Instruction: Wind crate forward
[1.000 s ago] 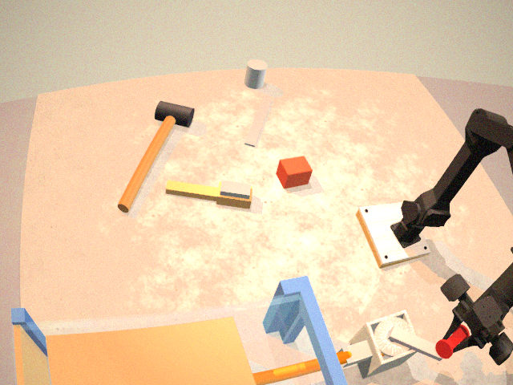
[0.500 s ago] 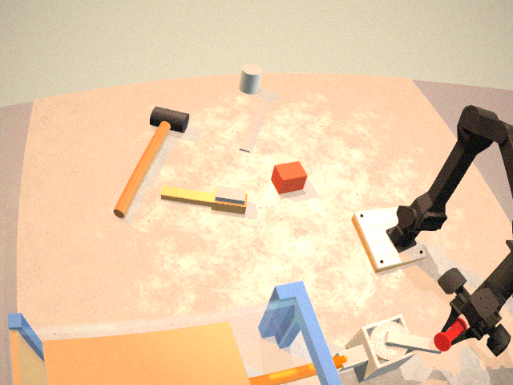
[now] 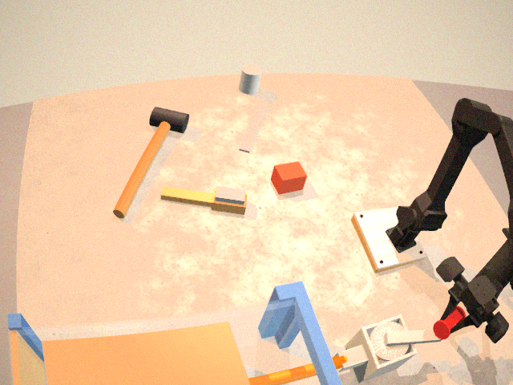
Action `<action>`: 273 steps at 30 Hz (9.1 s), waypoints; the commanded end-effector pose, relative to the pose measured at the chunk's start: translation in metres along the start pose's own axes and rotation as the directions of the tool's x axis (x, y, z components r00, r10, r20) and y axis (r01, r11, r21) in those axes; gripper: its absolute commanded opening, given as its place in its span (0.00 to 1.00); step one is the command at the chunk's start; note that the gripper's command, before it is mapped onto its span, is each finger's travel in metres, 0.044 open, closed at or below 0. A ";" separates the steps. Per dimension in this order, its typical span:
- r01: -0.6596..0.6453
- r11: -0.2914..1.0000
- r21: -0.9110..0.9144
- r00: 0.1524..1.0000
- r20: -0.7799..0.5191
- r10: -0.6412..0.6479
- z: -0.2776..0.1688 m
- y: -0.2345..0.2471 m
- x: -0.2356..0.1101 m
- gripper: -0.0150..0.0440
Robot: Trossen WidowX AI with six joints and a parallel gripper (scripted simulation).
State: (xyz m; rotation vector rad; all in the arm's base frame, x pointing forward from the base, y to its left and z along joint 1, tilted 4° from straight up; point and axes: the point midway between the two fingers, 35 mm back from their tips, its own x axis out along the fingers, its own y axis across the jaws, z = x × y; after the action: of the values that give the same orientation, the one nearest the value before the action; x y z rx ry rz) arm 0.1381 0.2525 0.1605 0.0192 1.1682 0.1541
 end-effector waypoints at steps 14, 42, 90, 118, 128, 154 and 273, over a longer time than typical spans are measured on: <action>0.025 1.000 -0.005 1.000 -0.017 -0.025 -0.013 -0.030 0.000 0.25; 0.030 1.000 -0.007 0.999 -0.016 -0.030 -0.007 -0.090 0.001 0.25; 0.034 0.999 -0.010 0.999 -0.011 -0.034 0.041 -0.144 0.022 0.25; 0.035 0.999 -0.010 0.999 -0.007 -0.035 0.080 -0.153 0.040 0.25; 0.035 0.999 -0.010 0.999 -0.006 -0.035 0.094 -0.151 0.047 0.25; 0.034 0.999 -0.010 0.999 -0.003 -0.034 0.129 -0.135 0.063 0.25; 0.021 1.000 -0.005 1.000 -0.004 -0.021 0.130 0.027 0.067 0.25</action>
State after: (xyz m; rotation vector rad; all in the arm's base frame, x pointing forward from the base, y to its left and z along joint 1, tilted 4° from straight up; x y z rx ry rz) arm 0.2985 0.2823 0.1552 0.0090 1.1369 0.0982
